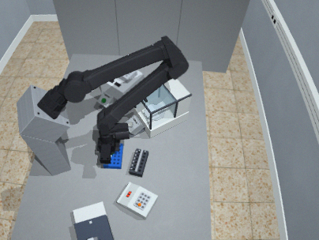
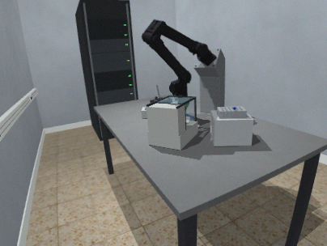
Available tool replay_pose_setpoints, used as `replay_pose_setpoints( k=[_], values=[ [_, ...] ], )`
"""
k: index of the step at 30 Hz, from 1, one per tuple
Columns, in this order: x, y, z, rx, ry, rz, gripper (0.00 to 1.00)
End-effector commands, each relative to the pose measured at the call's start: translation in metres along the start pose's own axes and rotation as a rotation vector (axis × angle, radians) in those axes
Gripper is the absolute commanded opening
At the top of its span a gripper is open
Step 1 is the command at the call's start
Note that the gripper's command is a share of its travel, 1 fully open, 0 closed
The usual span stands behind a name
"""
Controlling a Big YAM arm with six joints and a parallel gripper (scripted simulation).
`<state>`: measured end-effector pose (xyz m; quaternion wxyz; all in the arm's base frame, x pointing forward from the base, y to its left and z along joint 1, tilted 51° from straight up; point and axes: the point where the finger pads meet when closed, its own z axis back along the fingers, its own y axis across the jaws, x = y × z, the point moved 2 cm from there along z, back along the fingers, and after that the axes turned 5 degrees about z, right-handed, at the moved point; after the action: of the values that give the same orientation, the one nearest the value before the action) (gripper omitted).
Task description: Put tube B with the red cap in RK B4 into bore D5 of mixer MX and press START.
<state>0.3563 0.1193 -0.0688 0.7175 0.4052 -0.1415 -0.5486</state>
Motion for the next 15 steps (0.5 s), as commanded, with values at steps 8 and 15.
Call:
replay_pose_setpoints(
  k=[8, 15],
  values=[
    [0.0024, -0.0081, 0.0178, -0.013, -0.012, -0.001, 0.09],
    [0.0022, -0.0083, 0.0212, -0.011, -0.011, 0.000, 0.09]
  ],
)
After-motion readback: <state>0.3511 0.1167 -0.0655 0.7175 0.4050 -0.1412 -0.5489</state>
